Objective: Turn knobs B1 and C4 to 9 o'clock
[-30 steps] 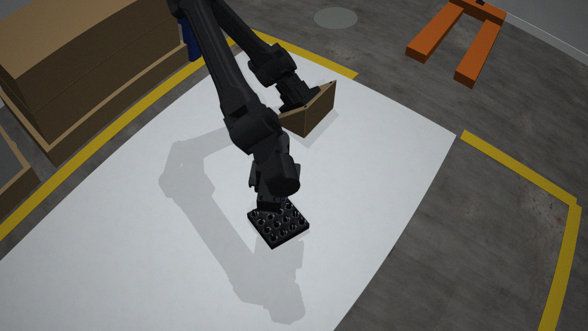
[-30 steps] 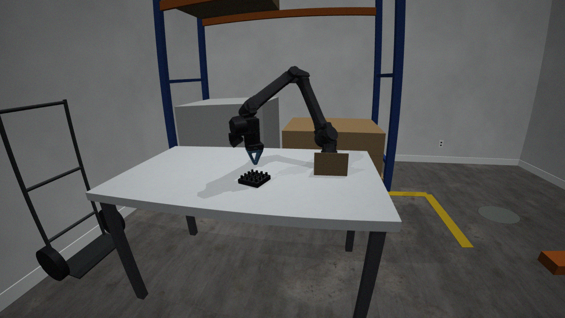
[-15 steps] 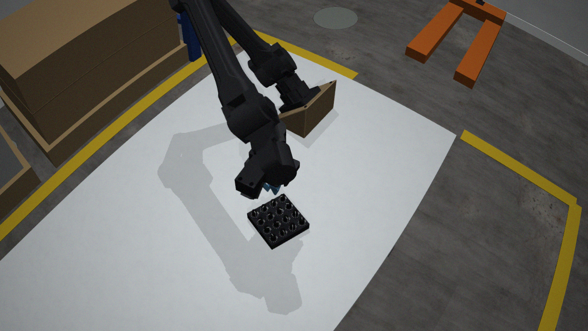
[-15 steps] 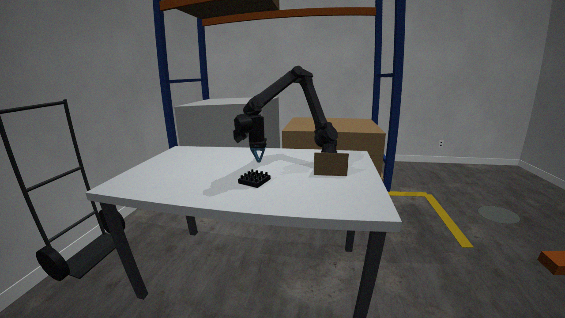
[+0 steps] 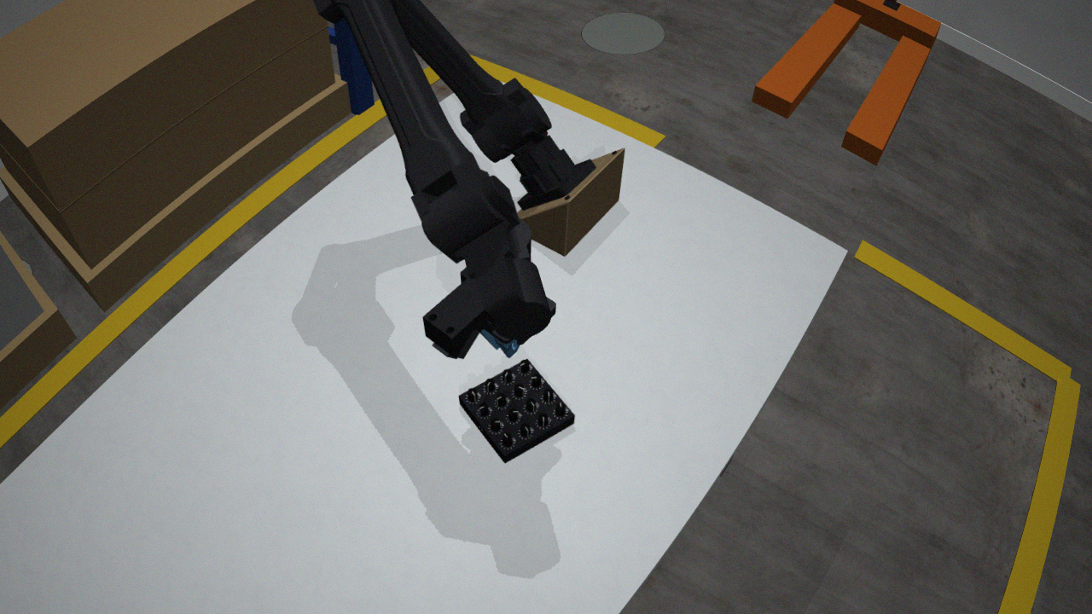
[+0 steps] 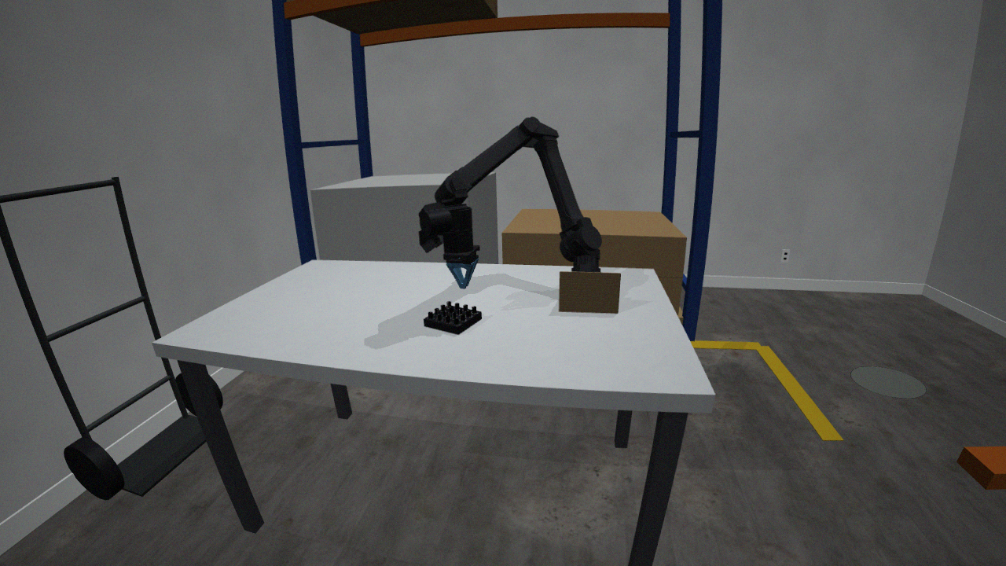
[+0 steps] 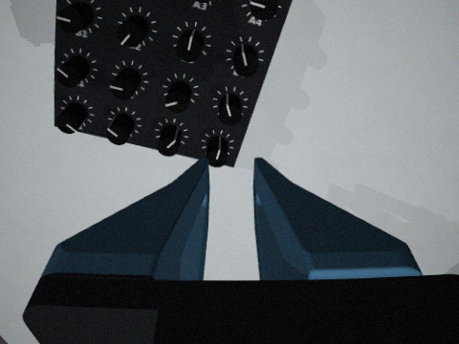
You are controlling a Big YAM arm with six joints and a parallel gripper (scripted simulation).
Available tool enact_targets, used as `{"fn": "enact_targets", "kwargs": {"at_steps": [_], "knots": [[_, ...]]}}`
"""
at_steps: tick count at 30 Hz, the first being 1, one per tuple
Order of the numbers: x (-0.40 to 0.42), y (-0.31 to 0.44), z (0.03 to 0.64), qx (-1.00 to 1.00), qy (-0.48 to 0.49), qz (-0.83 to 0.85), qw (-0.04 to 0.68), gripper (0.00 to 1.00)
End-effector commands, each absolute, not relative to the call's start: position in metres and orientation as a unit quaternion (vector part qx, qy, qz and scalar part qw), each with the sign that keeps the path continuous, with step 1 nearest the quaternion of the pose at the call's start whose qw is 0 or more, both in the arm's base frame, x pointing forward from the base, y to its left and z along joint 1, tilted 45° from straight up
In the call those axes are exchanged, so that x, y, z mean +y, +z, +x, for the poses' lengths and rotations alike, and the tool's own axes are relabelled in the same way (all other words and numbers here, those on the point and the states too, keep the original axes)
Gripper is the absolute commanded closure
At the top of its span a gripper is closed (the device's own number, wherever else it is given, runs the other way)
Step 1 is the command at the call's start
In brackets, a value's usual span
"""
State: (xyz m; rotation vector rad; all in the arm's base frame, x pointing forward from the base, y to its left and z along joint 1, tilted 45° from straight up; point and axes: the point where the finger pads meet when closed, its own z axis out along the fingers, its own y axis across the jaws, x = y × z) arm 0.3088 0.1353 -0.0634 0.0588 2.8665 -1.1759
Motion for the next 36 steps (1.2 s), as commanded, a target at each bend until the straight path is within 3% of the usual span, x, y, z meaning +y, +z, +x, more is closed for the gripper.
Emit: {"fn": "enact_targets", "kwargs": {"at_steps": [1,36], "knots": [[0.1538,-0.059,0.32,0.928,-0.37,0.024,0.041,0.82],[0.1455,-0.0654,0.3173,0.927,-0.372,0.024,0.036,0.82]]}}
